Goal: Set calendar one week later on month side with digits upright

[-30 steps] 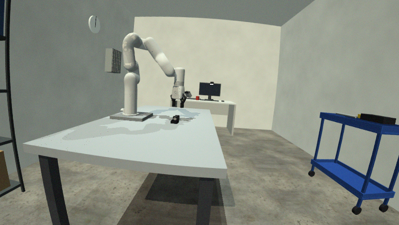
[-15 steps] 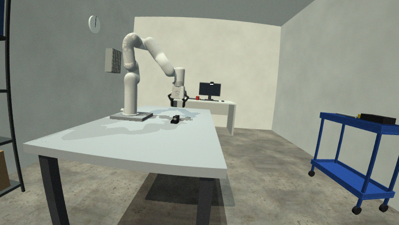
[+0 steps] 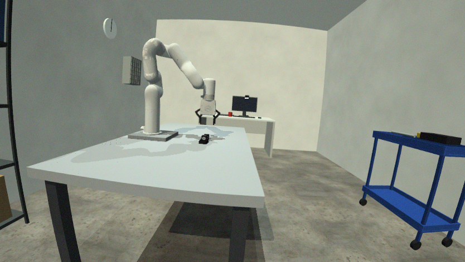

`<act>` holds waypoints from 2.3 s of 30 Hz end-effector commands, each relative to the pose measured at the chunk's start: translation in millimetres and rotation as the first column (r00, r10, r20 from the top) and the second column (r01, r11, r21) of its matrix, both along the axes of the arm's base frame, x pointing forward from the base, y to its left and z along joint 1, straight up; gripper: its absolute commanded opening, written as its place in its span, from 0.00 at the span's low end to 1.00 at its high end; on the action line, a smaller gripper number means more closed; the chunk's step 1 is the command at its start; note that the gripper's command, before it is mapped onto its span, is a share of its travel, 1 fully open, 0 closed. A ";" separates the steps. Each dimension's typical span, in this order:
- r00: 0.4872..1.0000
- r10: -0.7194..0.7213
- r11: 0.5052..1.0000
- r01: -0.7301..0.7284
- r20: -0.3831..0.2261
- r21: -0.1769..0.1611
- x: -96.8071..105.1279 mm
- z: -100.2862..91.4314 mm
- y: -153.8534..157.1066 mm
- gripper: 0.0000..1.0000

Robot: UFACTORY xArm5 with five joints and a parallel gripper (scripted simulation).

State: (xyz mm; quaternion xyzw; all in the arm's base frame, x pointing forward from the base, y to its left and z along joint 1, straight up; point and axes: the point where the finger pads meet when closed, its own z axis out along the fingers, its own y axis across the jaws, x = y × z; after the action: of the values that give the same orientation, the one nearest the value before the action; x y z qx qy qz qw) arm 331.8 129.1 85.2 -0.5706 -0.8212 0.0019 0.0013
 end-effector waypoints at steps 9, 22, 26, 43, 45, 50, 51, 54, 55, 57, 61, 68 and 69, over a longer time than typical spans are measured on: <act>1.000 0.007 1.000 -0.007 0.003 0.001 1.1 1.0 0.4 0.49; 1.000 0.007 1.000 -0.007 0.003 0.001 1.1 1.0 0.4 0.49; 1.000 0.007 1.000 -0.007 0.003 0.001 1.1 1.0 0.4 0.49; 1.000 0.007 1.000 -0.007 0.003 0.001 1.1 -0.8 0.4 0.49; 1.000 0.008 1.000 -0.008 0.003 0.001 1.1 -1.9 0.3 0.49; 1.000 0.008 1.000 -0.008 0.003 0.001 1.0 -4.2 0.3 0.49; 1.000 0.008 1.000 -0.008 0.003 0.001 1.0 -5.2 0.2 0.49; 1.000 0.008 1.000 -0.008 0.003 0.001 1.0 -8.4 0.1 0.49; 1.000 0.008 1.000 -0.008 0.003 0.001 1.0 -9.7 0.1 0.49; 1.000 0.008 1.000 -0.008 0.003 0.001 1.0 -12.3 0.0 0.49; 1.000 0.008 1.000 -0.008 0.003 0.001 1.0 -18.3 -0.2 0.49; 1.000 0.008 1.000 -0.008 0.004 0.001 1.1 -26.3 -0.4 0.49; 1.000 0.008 1.000 -0.008 0.004 0.001 1.1 -27.9 -0.5 0.49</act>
State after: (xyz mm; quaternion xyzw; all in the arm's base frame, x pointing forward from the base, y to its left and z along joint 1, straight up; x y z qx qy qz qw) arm 331.8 128.3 60.4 -0.5674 -0.8234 0.0015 0.0010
